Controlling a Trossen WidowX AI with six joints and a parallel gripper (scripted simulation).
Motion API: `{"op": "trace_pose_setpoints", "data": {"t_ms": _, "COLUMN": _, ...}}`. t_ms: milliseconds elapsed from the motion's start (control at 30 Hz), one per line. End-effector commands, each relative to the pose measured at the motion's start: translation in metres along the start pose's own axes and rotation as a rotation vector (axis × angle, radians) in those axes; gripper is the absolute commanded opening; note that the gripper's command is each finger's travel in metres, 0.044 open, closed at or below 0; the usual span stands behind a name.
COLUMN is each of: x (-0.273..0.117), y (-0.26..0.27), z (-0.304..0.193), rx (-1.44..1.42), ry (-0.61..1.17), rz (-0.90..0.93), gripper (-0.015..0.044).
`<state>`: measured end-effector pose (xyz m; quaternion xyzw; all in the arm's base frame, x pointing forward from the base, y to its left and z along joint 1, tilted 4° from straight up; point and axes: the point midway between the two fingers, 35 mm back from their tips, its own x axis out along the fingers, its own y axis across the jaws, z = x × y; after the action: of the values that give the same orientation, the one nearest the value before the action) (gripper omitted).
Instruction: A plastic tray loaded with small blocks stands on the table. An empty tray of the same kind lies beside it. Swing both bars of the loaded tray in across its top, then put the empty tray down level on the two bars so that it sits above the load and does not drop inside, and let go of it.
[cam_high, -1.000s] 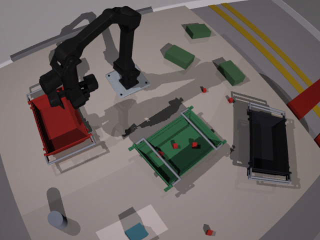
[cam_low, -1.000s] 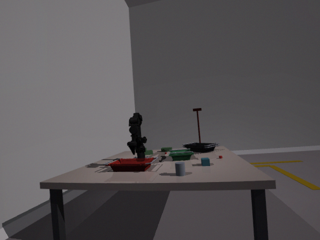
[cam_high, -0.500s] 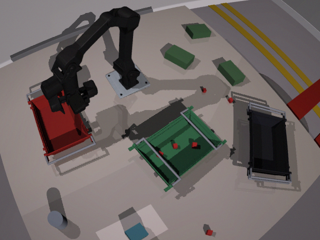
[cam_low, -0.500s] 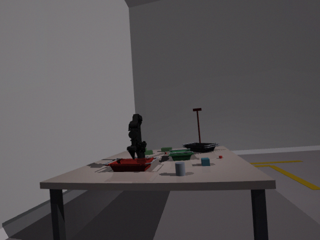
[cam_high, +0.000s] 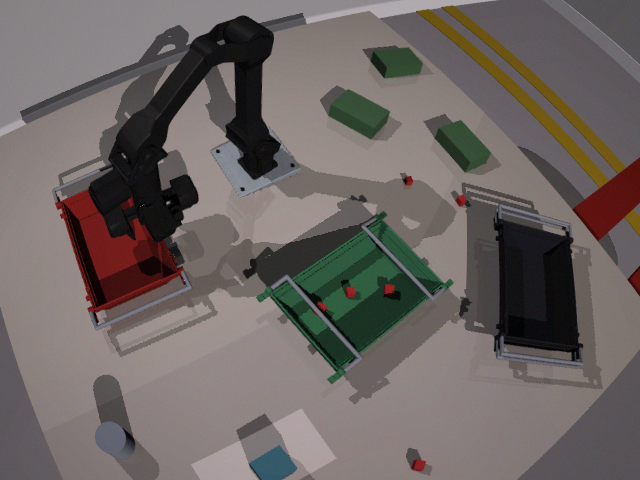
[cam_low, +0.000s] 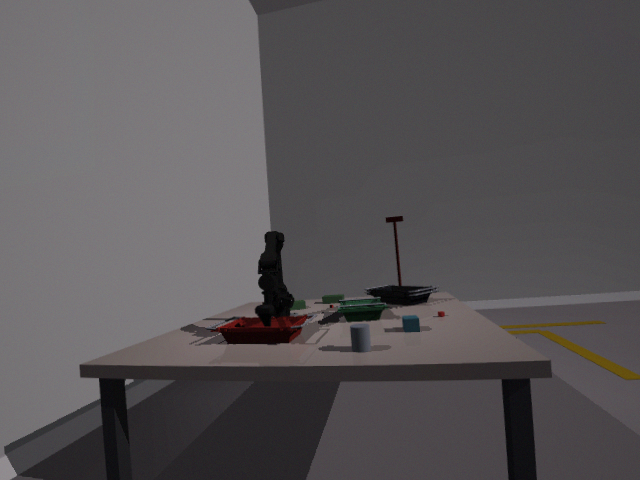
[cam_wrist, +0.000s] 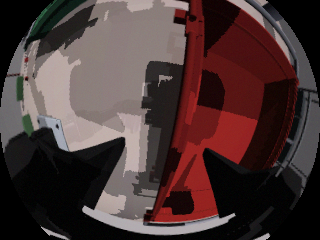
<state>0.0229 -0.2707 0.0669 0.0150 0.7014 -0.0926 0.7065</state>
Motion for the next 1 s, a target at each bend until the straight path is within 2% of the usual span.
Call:
{"op": "trace_pose_setpoints", "data": {"t_ms": 0, "x": 0.0047, "y": 0.0025, "z": 0.0002, "rx": -0.004, "ry": -0.002, "rz": 0.011, "gripper": 0.0440}}
{"op": "trace_pose_setpoints", "data": {"t_ms": 233, "x": 0.0047, "y": 0.0025, "z": 0.0002, "rx": -0.004, "ry": -0.002, "rz": 0.011, "gripper": 0.0440}}
{"op": "trace_pose_setpoints", "data": {"t_ms": 733, "x": 0.0047, "y": 0.0025, "z": 0.0002, "rx": -0.004, "ry": -0.002, "rz": 0.011, "gripper": 0.0220}}
{"op": "trace_pose_setpoints", "data": {"t_ms": 967, "x": 0.0047, "y": 0.0025, "z": 0.0002, "rx": -0.004, "ry": -0.002, "rz": 0.011, "gripper": 0.0173}}
